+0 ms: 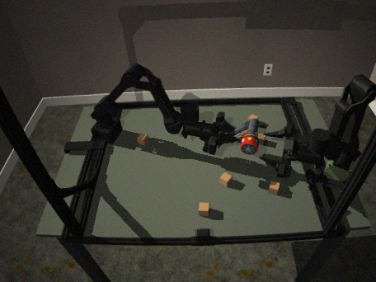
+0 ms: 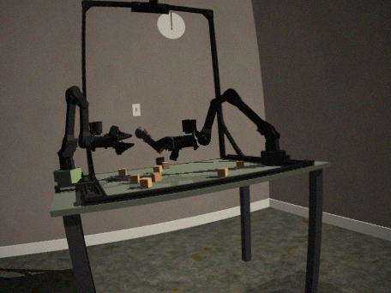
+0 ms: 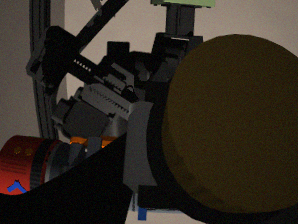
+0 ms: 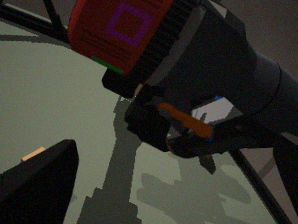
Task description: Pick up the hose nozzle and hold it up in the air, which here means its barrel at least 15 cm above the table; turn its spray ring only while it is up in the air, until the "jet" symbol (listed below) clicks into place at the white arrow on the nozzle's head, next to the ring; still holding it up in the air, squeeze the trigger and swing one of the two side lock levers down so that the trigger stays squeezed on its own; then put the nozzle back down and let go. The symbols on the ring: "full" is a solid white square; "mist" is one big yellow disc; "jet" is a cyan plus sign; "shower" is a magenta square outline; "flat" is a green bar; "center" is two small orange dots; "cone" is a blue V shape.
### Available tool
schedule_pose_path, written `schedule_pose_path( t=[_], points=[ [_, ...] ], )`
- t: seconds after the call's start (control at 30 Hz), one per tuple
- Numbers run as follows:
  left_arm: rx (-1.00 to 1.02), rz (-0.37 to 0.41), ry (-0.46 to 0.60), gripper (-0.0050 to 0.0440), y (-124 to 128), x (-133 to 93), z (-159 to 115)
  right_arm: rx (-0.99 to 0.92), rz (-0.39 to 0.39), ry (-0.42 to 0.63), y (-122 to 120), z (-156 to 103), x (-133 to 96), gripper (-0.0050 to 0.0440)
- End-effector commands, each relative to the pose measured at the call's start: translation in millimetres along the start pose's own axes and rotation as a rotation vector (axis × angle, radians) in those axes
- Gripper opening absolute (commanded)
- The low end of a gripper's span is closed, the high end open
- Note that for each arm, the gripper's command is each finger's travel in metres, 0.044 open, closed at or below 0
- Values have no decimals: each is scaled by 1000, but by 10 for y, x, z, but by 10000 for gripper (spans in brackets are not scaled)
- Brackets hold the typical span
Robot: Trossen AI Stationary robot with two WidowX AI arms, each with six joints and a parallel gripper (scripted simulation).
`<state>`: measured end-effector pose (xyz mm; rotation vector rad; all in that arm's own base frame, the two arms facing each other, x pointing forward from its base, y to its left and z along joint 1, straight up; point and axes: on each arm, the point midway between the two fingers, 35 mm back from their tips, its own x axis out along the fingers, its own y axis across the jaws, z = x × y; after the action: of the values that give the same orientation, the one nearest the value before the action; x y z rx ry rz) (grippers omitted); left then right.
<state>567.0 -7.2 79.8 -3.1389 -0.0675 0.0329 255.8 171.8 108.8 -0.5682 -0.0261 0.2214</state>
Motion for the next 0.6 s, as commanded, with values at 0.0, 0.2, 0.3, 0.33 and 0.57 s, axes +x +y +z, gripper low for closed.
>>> schedule_pose_path(
  t=[0.0, 0.2, 0.3, 0.33, 0.57],
  points=[
    [-2, 4, 21, 0, 7, 12, -64, -25, -5, -2, -9, 15, -31, 400],
    [-2, 4, 21, 0, 7, 12, -64, -111, -15, 4, 1, 26, -105, 400],
    [-2, 4, 21, 0, 7, 12, -64, -154, -19, 7, 4, 30, -142, 400],
    [-2, 4, 21, 0, 7, 12, -64, -169, -21, 8, 5, 31, -155, 400],
    [-2, 4, 21, 0, 7, 12, -64, -240, -28, 14, 8, 37, -217, 400]
  ],
)
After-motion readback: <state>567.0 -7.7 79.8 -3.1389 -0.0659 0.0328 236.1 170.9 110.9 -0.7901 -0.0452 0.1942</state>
